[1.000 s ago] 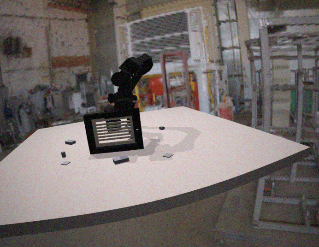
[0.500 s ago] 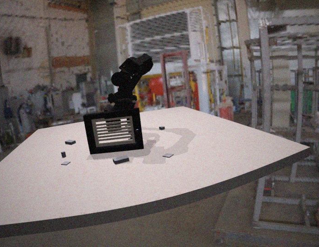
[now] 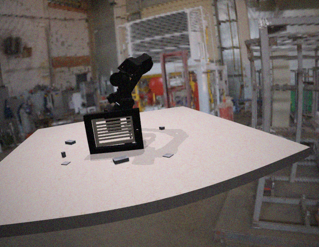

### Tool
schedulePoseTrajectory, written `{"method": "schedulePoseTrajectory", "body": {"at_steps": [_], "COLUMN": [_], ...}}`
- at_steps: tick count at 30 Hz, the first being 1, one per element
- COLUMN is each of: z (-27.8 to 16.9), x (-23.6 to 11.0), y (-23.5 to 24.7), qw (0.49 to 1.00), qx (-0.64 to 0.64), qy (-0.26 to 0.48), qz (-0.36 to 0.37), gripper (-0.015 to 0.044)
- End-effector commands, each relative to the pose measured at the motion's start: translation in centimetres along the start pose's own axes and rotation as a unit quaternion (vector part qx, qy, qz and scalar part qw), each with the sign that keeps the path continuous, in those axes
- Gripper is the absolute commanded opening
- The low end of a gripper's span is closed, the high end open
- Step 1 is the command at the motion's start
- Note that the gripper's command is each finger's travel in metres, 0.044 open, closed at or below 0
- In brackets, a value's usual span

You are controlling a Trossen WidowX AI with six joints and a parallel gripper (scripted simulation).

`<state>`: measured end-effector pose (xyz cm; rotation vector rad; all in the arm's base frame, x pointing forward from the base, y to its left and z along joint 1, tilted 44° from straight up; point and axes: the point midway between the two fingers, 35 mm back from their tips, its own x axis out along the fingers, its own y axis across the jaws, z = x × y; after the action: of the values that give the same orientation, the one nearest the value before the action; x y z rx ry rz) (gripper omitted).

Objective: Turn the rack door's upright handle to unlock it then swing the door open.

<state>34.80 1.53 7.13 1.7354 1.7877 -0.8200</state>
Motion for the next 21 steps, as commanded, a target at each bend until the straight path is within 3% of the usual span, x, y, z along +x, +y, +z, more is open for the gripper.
{"method": "schedulePoseTrajectory", "body": {"at_steps": [1, 21], "z": [0.3, 2.0], "x": [0.0, 0.0], "y": [-0.5, -4.3], "qw": [0.999, 0.976], "qx": [-0.049, -0.217], "qy": [-0.003, -0.003], "qz": [0.001, -0.001], "gripper": [0.0022, 0.0022]}}
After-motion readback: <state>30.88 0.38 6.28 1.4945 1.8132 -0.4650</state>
